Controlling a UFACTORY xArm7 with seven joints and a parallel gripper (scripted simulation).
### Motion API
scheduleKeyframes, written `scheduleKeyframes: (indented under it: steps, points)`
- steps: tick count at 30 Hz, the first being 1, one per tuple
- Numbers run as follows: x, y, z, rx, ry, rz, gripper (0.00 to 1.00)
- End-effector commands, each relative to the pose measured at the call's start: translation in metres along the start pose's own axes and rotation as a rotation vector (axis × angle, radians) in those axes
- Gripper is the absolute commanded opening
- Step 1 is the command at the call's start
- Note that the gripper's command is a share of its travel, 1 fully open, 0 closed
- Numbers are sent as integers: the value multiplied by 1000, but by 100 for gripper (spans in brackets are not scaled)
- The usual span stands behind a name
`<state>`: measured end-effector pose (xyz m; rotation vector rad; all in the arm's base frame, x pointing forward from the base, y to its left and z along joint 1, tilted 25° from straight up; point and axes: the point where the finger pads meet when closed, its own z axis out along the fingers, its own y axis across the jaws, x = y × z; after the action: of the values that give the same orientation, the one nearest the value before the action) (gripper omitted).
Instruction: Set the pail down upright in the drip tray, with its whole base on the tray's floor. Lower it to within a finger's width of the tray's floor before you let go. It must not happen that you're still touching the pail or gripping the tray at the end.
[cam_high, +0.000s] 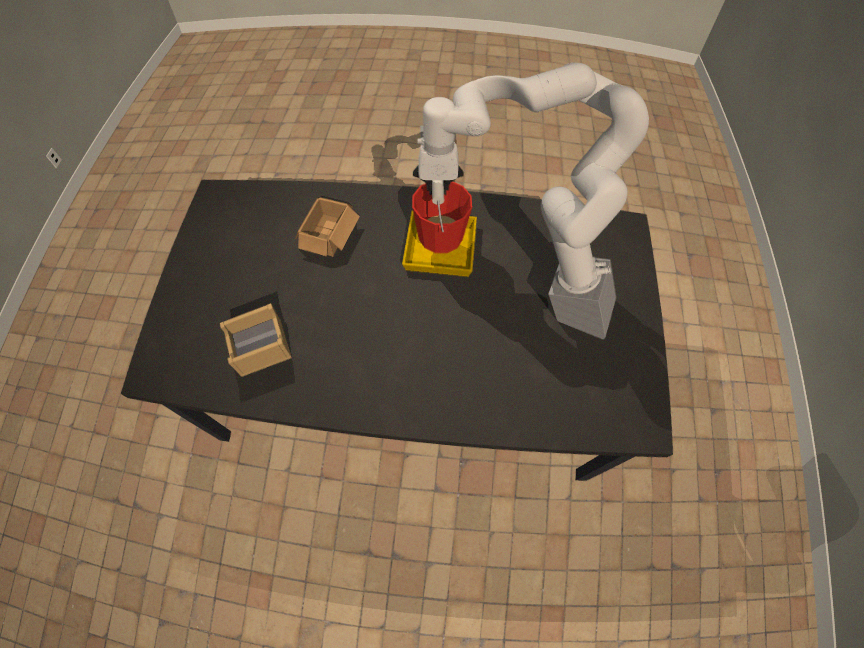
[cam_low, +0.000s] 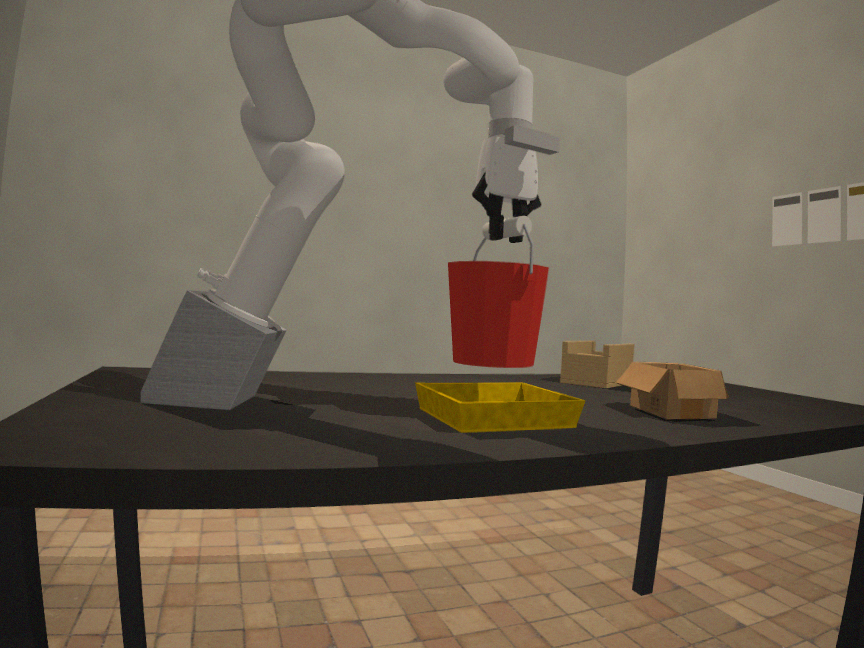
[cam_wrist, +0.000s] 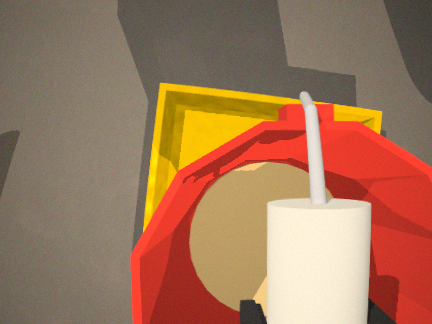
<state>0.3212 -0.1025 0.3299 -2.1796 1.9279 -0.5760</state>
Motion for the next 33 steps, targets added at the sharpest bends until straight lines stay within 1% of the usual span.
scheduleKeyframes:
  steps: [1,16,33]
  points:
    - [4,-1,-1,4,1,0,0]
    - [13,0,-2,4,1,0,0]
    - [15,0,-2,4,1,0,0]
